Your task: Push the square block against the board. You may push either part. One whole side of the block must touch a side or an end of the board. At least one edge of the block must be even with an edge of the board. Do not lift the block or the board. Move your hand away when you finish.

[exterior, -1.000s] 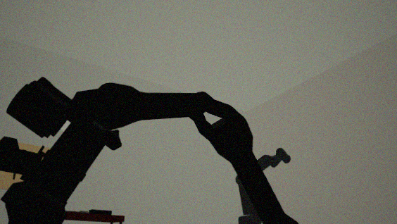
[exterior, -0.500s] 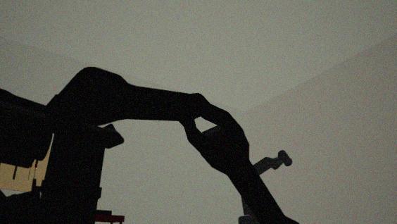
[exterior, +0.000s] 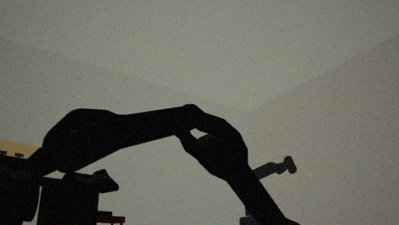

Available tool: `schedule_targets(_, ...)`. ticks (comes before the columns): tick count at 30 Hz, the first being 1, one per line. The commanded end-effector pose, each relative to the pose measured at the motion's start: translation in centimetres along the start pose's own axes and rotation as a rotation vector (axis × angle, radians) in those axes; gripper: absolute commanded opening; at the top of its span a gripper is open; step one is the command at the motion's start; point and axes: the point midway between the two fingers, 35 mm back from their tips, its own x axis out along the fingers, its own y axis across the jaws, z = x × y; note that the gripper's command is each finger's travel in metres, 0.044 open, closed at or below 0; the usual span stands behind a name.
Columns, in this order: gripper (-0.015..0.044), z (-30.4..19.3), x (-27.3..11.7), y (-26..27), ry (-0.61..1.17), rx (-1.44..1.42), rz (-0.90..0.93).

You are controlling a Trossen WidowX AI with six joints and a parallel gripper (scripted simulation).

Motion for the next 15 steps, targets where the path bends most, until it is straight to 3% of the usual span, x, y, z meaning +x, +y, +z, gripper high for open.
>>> schedule_targets(1,0.0,0.14,-0.16,0.1,-0.013,0.006,0.01)
schedule_targets(15,0.0,-0.62,-0.19,0.23,-0.013,0.006,0.01)
